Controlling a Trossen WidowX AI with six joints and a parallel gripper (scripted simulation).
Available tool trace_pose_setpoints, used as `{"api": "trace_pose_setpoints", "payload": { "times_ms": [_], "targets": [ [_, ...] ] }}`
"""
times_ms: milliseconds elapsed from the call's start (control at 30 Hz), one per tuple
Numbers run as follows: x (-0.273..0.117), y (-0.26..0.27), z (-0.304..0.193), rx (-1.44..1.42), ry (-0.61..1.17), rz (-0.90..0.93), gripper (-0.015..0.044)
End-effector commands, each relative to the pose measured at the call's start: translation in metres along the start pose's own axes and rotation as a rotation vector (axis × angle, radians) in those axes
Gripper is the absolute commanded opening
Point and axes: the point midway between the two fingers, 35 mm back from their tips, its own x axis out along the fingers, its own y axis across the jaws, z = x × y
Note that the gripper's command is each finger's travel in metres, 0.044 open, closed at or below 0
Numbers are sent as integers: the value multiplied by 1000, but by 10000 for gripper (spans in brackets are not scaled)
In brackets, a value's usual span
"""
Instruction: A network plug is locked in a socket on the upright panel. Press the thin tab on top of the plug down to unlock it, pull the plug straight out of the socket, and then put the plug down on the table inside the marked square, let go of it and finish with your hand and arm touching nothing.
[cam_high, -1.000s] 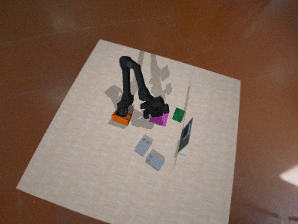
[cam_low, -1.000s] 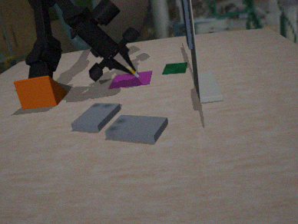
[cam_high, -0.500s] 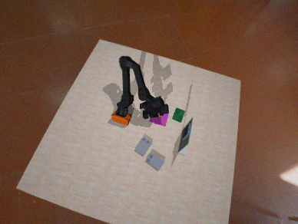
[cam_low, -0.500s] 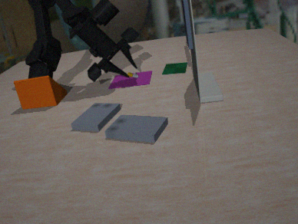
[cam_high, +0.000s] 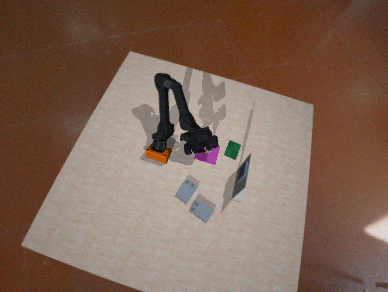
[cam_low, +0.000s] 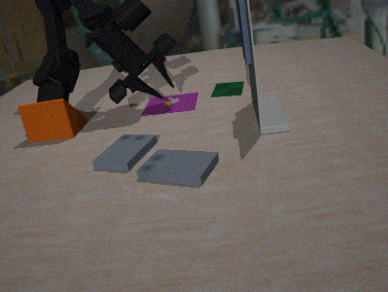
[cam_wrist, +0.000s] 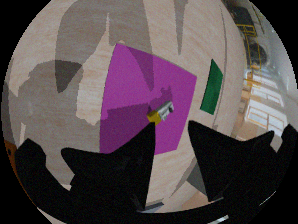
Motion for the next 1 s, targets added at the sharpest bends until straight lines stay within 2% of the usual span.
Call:
{"api": "trace_pose_setpoints", "payload": {
  "times_ms": [0,967],
  "targets": [
    [-4,-3,1,-11,-3,-6,156],
    [-26,-8,-2,-8,4,2,156]
  ]
}}
